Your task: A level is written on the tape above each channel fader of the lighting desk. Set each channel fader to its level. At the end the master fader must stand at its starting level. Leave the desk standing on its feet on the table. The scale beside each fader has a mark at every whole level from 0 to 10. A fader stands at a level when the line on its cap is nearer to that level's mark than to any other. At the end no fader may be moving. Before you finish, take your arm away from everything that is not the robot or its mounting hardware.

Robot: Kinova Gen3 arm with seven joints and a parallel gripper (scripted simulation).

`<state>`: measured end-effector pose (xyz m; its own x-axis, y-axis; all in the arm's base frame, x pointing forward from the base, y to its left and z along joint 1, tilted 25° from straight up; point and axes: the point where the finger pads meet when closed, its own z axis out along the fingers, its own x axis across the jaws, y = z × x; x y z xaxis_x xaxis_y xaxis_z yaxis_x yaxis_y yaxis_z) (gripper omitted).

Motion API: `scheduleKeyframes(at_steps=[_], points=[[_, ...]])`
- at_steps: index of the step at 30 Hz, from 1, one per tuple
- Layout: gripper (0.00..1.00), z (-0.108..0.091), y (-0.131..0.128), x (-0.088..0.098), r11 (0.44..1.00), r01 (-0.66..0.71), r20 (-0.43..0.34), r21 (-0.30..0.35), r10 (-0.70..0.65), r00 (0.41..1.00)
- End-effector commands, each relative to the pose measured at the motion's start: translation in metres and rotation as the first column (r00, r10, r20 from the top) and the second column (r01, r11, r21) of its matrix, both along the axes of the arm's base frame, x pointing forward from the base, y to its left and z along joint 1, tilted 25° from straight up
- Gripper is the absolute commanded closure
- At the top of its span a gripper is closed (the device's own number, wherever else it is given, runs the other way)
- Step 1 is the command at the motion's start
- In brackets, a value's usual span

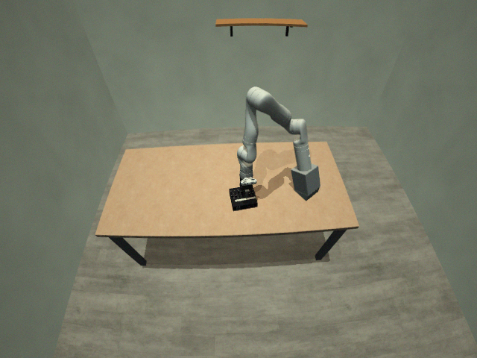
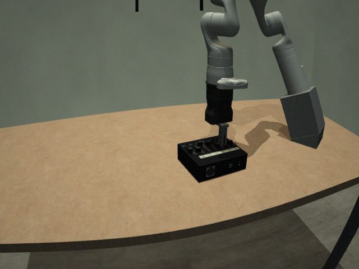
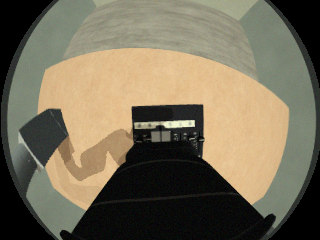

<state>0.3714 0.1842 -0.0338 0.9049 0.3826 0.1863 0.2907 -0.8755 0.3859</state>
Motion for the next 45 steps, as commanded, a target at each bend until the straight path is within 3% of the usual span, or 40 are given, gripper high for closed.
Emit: scheduleKeyframes(at_steps=[1, 45], points=[[1.00, 0.000, 0.001, 0.000, 1.000, -0.001, 0.001, 0.001, 0.001, 1.000], [1.00, -0.010, -0.003, 0.004, 1.000, -0.001, 0.001, 0.001, 0.001, 1.000]])
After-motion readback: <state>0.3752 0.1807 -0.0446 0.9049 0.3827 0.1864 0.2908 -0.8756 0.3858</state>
